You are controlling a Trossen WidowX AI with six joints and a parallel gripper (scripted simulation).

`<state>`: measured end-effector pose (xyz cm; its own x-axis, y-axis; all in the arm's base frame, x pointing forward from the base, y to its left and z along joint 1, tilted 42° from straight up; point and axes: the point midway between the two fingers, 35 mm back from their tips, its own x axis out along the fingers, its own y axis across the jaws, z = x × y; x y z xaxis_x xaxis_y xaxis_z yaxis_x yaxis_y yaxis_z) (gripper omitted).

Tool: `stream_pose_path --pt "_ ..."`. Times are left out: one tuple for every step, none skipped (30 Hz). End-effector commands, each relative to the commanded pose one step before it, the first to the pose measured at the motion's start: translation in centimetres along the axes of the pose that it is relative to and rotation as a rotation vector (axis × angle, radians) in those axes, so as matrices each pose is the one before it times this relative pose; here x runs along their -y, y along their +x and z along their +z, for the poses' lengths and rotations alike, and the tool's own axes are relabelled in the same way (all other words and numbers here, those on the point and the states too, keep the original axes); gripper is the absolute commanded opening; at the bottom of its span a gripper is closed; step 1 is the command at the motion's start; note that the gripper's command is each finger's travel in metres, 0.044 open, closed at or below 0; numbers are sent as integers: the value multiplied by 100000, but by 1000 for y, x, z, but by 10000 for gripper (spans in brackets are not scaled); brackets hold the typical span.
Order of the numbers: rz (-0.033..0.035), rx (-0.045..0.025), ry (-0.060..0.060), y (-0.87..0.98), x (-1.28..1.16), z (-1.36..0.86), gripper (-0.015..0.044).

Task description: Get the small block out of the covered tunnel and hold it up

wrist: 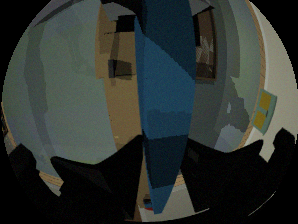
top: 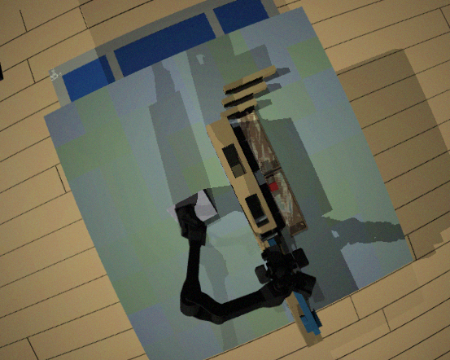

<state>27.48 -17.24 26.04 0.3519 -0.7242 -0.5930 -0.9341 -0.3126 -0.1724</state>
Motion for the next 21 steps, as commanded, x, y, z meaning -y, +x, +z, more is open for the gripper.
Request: stream_pose_path --pt "1207 -2334 1522 103 -251 -745 0" --pt "0 0 0 0 0 0 0" --pt "0 0 0 0 0 0 0" --pt "0 0 0 0 0 0 0" --pt "0 0 0 0 0 0 0" --pt "0 0 0 0 0 0 0" --pt "-1187 2282 -1517 -122 236 732 26" --pt "0 0 0 0 0 0 53" --pt "0 0 0 0 0 0 79" --pt "0 0 0 0 0 0 105" --pt "0 0 0 0 0 0 131" --pt "0 0 0 0 0 0 157" --pt "29 -19 31 -65 19 -8 184" --pt "59 -40 64 -133 37 -17 210" --pt "90 -67 97 -207 56 -27 236" --pt "107 -89 117 -255 66 -34 263" --pt "124 -118 138 -308 76 -42 289" --pt "140 -155 159 -367 85 -51 315" --pt "150 -196 176 -422 89 -62 341" --pt "146 -230 180 -449 87 -69 368" --pt "134 -257 177 -457 79 -74 394"
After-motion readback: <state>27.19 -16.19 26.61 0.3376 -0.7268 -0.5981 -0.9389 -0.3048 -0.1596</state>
